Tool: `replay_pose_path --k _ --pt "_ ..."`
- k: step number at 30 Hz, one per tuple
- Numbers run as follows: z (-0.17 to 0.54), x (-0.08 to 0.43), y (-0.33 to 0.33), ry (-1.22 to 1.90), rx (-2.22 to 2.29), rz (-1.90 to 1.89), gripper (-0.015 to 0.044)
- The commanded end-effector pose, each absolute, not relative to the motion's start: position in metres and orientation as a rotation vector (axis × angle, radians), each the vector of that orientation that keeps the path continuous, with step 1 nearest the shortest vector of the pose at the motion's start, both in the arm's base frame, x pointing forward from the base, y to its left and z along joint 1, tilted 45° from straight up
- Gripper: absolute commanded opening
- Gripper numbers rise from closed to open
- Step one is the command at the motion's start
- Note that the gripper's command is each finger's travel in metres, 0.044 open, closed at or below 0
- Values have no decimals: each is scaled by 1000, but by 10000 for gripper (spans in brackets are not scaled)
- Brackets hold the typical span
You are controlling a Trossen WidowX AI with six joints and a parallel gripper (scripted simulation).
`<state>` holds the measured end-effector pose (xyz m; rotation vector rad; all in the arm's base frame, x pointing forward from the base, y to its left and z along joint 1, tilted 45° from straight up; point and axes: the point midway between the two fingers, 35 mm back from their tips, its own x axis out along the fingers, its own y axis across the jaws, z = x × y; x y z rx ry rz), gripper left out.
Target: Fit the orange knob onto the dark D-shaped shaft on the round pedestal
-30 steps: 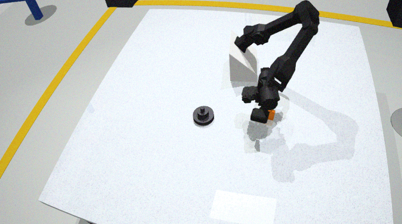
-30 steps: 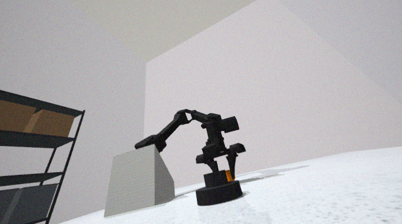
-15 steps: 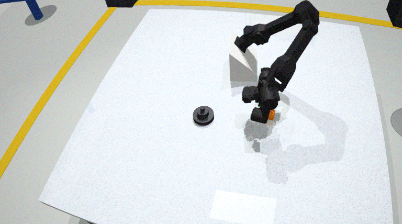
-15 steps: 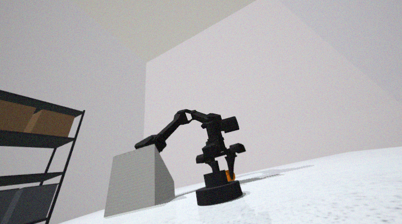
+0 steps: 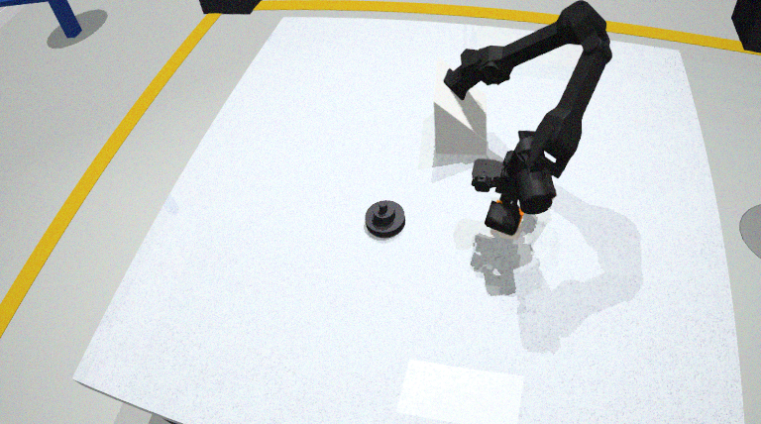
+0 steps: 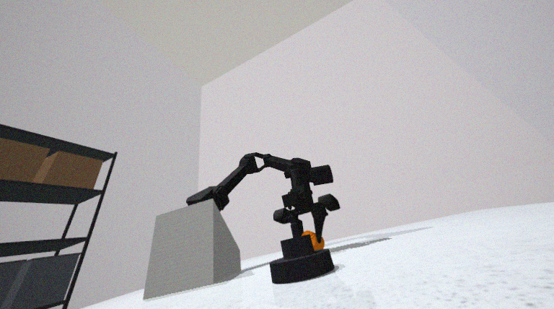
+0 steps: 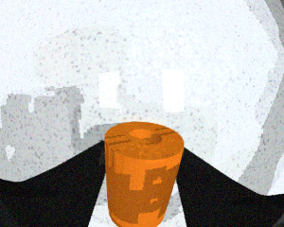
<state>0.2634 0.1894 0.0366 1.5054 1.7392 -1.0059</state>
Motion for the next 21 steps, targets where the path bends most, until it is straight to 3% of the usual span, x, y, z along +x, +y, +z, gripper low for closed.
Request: replay_pose_path --k 1,21 --pt "41 264 191 1689 1457 -1043 179" --pt "61 266 201 1451 1204 -1208 179"
